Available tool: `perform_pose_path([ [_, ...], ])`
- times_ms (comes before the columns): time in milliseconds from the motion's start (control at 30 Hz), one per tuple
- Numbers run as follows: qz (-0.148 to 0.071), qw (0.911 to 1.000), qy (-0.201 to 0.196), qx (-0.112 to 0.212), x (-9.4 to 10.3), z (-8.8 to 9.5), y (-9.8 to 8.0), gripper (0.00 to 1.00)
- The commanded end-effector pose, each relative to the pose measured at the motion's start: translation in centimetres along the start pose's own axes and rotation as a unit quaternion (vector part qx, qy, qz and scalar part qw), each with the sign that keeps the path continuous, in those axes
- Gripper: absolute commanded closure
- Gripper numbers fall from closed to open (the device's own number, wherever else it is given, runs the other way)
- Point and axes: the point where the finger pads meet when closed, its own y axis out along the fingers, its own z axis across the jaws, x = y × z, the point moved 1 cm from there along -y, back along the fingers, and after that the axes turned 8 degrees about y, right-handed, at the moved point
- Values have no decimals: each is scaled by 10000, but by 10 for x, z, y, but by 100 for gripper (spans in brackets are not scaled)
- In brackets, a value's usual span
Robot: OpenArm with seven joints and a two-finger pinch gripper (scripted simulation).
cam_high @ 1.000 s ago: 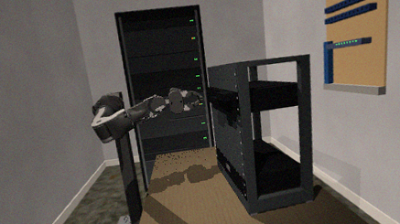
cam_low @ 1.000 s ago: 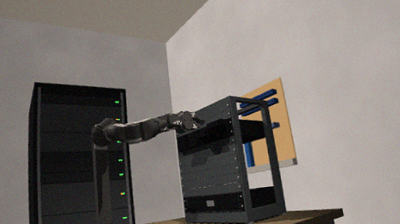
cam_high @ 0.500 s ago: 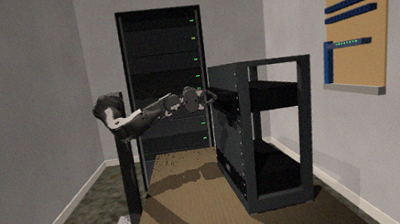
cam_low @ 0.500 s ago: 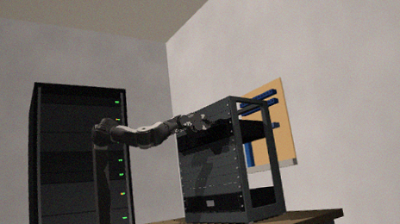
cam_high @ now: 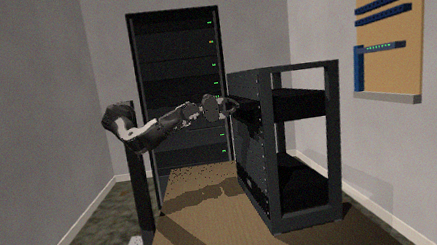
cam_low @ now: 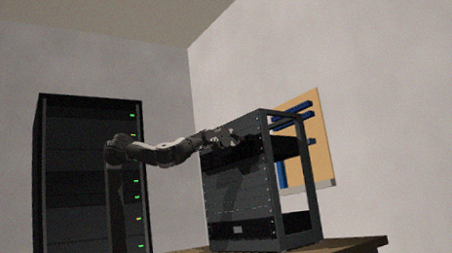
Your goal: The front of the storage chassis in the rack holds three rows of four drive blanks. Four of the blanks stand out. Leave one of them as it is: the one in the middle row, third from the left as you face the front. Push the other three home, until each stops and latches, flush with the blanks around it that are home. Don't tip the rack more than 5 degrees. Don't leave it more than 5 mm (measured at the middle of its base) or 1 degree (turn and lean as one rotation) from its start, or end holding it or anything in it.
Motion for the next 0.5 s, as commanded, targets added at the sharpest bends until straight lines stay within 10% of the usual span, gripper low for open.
perform_pose_path([
  [0,18,10000,-14,6,-1,1,0,100],
  [467,25,10000,-14,6,-4,-3,1,100],
])
